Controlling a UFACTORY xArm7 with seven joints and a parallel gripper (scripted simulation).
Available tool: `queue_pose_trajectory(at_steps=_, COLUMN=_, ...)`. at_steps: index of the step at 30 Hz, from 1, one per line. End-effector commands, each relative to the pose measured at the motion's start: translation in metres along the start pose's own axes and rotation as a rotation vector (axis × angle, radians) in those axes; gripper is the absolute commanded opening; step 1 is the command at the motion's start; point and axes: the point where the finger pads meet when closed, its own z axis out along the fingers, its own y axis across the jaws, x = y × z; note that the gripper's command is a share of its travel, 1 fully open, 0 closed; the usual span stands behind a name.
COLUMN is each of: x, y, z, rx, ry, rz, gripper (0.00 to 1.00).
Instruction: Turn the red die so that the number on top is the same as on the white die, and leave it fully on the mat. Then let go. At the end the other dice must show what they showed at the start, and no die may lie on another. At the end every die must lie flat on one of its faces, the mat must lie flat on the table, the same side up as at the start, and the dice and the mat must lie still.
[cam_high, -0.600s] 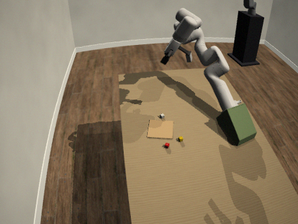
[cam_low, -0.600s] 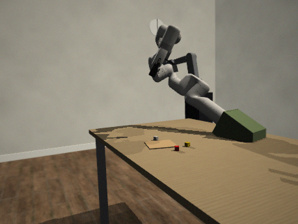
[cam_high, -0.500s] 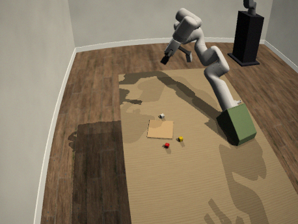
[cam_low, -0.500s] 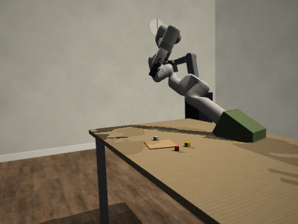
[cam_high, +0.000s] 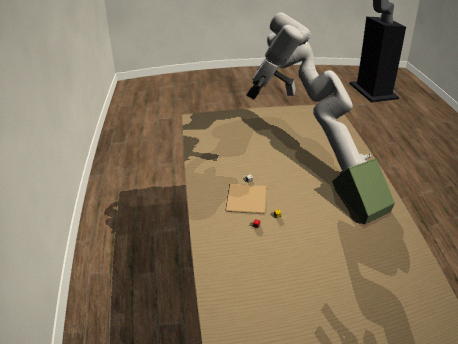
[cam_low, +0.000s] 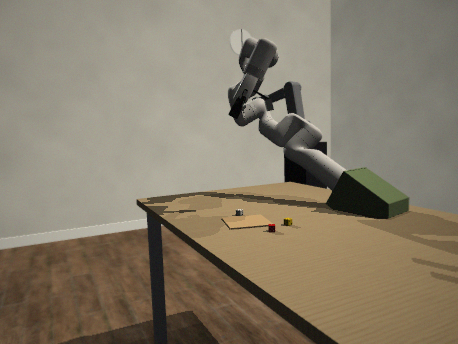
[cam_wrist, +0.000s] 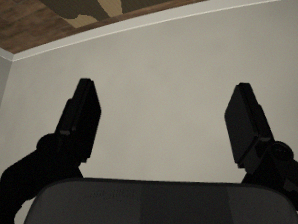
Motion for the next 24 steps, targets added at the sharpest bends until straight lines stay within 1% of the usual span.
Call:
queue_pose_trajectory(at_steps=1, x=0.003, y=0.005, z=0.005, rx=-0.005, ry=0.013, rz=-0.018, gripper=1.0)
queue_pose_trajectory(at_steps=2, x=0.009, y=0.014, z=0.016, rx=-0.01, ry=0.041, rz=-0.054, gripper=1.0)
queue_pose_trajectory(at_steps=3, x=0.02, y=0.027, z=0.034, rx=-0.019, ry=0.086, rz=-0.108, gripper=1.0)
queue_pose_trajectory(at_steps=4, x=0.02, y=0.027, z=0.034, rx=-0.019, ry=0.086, rz=-0.108, gripper=1.0)
queue_pose_trajectory(at_steps=5, x=0.03, y=0.036, z=0.048, rx=-0.028, ry=0.123, rz=-0.149, gripper=1.0)
queue_pose_trajectory(at_steps=6, x=0.034, y=0.04, z=0.053, rx=-0.032, ry=0.138, rz=-0.164, gripper=1.0)
queue_pose_trajectory(at_steps=8, x=0.036, y=0.042, z=0.057, rx=-0.035, ry=0.147, rz=-0.174, gripper=1.0)
queue_pose_trajectory(at_steps=9, x=0.05, y=0.052, z=0.074, rx=-0.05, ry=0.197, rz=-0.222, gripper=1.0)
queue_pose_trajectory(at_steps=10, x=0.056, y=0.056, z=0.08, rx=-0.056, ry=0.217, rz=-0.239, gripper=1.0)
queue_pose_trajectory(at_steps=12, x=0.056, y=0.057, z=0.081, rx=-0.057, ry=0.219, rz=-0.241, gripper=1.0)
queue_pose_trajectory(at_steps=13, x=0.073, y=0.067, z=0.099, rx=-0.077, ry=0.277, rz=-0.288, gripper=1.0)
queue_pose_trajectory(at_steps=14, x=0.078, y=0.069, z=0.104, rx=-0.083, ry=0.293, rz=-0.301, gripper=1.0)
queue_pose_trajectory(at_steps=16, x=0.078, y=0.069, z=0.104, rx=-0.083, ry=0.293, rz=-0.301, gripper=1.0)
queue_pose_trajectory(at_steps=17, x=0.097, y=0.078, z=0.122, rx=-0.109, ry=0.357, rz=-0.345, gripper=1.0)
queue_pose_trajectory(at_steps=19, x=0.098, y=0.079, z=0.123, rx=-0.111, ry=0.361, rz=-0.348, gripper=1.0)
queue_pose_trajectory(at_steps=20, x=0.115, y=0.085, z=0.136, rx=-0.135, ry=0.414, rz=-0.379, gripper=1.0)
queue_pose_trajectory(at_steps=22, x=0.115, y=0.085, z=0.136, rx=-0.135, ry=0.414, rz=-0.379, gripper=1.0)
queue_pose_trajectory(at_steps=23, x=0.126, y=0.089, z=0.145, rx=-0.151, ry=0.449, rz=-0.398, gripper=1.0)
queue_pose_trajectory(at_steps=24, x=0.131, y=0.09, z=0.148, rx=-0.159, ry=0.464, rz=-0.405, gripper=1.0)
